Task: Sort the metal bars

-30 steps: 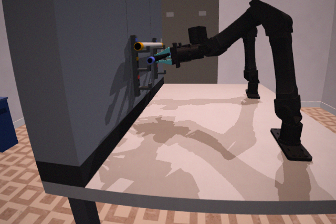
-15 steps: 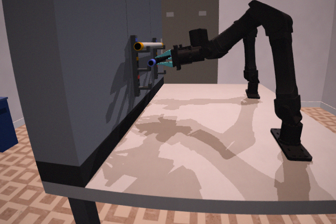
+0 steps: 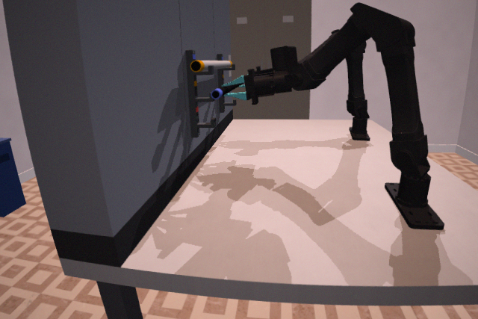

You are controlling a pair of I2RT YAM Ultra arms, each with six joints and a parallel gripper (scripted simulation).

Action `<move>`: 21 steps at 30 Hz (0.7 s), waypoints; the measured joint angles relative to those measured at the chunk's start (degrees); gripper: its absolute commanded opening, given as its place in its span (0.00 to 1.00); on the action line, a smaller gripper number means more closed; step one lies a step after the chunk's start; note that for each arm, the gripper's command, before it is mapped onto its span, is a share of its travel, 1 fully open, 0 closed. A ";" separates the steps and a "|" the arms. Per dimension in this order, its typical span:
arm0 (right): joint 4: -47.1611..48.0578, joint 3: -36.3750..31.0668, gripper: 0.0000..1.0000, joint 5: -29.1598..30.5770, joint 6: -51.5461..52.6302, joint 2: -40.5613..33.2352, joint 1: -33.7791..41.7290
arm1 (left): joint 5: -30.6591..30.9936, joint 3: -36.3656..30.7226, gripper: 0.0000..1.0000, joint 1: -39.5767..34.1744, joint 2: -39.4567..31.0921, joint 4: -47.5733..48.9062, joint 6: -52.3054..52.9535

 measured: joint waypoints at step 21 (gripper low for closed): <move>7.61 -4.57 0.00 -0.09 0.04 3.65 0.02 | 0.15 -4.15 0.00 0.00 3.72 7.41 0.02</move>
